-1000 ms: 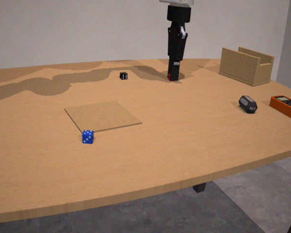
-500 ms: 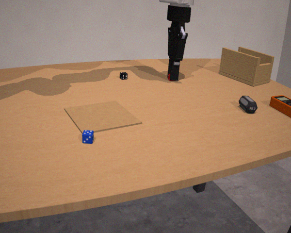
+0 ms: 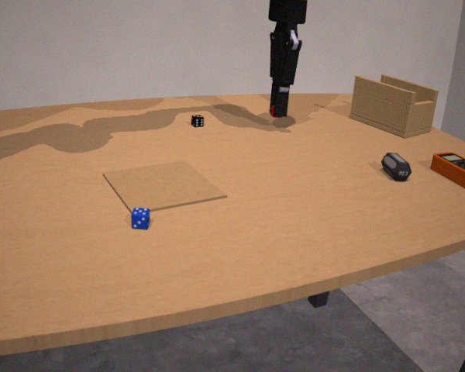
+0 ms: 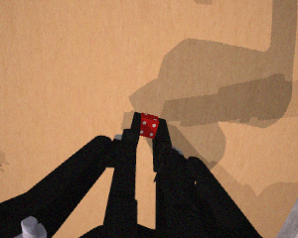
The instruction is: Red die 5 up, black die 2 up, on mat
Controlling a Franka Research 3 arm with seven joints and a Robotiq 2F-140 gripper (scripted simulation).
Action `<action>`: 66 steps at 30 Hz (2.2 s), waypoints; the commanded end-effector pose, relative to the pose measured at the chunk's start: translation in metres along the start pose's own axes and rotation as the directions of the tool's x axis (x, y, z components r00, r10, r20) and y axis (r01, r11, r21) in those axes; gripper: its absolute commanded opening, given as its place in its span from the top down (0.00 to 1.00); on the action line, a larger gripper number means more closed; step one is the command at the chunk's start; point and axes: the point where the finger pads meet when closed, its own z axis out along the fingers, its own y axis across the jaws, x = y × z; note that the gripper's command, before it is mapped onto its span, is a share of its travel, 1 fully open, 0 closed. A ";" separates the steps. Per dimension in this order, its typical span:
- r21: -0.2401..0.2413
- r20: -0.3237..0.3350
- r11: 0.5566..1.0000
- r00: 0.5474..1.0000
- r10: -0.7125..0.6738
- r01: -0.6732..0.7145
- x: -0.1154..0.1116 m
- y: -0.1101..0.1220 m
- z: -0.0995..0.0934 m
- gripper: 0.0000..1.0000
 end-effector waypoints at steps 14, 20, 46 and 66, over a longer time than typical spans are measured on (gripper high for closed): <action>0.004 -0.004 1.000 1.000 0.004 -0.004 0.002 0.000 -0.074 0.82; 0.004 -0.004 1.000 1.000 0.004 -0.004 0.002 0.000 -0.074 0.82; 0.001 0.005 0.919 0.919 -0.395 0.395 -0.003 0.004 -0.064 0.82; 0.001 0.272 0.919 0.884 -0.380 0.395 0.003 0.002 -0.062 0.82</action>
